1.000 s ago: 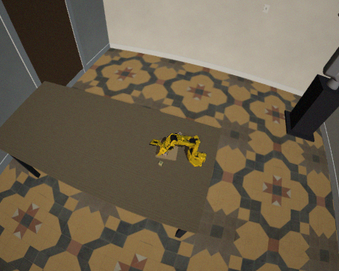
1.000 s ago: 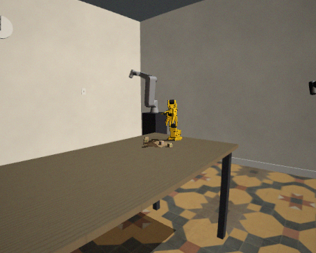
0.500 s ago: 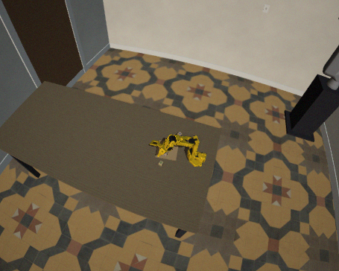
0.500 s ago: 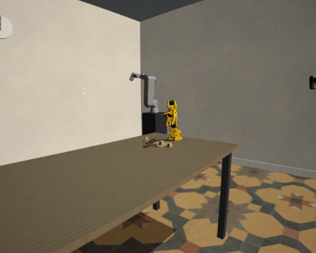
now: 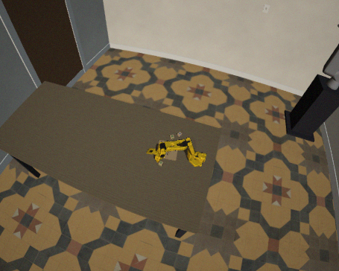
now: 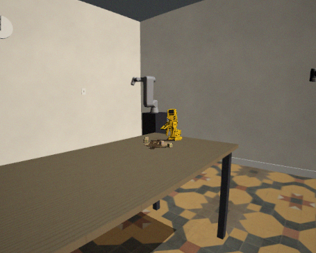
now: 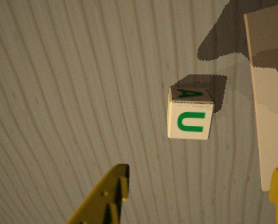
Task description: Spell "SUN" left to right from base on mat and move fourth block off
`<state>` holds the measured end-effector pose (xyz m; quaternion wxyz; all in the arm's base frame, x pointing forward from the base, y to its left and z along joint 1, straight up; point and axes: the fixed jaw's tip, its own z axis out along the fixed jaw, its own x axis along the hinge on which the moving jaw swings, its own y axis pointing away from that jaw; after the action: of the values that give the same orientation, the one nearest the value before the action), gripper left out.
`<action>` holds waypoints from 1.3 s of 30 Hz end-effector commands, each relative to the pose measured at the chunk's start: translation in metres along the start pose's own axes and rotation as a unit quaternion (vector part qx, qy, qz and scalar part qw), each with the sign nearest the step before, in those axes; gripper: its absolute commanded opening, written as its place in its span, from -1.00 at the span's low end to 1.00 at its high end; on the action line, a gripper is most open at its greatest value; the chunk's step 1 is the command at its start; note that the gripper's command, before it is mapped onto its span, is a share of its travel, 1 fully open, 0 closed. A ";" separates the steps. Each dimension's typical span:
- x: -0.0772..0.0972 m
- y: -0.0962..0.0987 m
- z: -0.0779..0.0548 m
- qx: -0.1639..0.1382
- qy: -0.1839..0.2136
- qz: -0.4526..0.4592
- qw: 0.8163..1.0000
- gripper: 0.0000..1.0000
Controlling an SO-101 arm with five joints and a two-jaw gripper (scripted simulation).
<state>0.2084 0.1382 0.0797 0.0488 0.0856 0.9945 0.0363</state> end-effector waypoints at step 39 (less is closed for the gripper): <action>0.003 0.002 0.010 0.014 0.017 -0.004 1.000 -0.36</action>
<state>0.2016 0.1360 0.0515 -0.0037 0.0821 0.9966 -0.0034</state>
